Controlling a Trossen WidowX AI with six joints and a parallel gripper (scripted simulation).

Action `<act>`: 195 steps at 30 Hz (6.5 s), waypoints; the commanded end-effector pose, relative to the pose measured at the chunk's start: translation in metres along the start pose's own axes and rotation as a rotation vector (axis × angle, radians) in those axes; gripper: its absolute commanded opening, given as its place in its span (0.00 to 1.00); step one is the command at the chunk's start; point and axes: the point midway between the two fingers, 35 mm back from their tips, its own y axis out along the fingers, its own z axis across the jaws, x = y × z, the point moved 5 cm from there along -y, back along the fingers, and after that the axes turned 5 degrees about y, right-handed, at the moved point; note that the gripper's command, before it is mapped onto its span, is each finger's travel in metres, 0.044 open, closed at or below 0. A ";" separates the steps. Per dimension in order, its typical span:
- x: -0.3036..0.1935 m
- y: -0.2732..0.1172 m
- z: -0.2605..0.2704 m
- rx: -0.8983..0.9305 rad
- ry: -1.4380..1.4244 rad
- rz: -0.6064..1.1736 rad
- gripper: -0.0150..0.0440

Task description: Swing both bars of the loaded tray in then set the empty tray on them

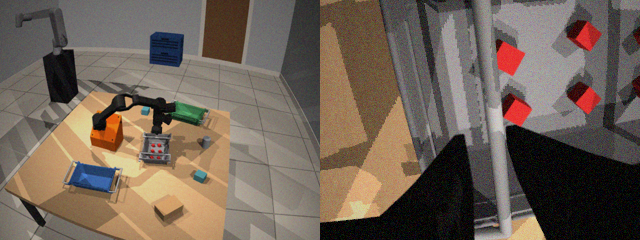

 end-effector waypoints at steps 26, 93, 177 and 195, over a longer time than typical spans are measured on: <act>0.000 0.000 0.000 0.000 0.000 0.000 0.25; 0.007 -0.111 -0.027 0.069 -0.004 0.003 1.00; -0.309 0.075 -0.338 -0.017 0.033 0.004 0.54; -0.309 0.075 -0.338 -0.017 0.033 0.004 0.34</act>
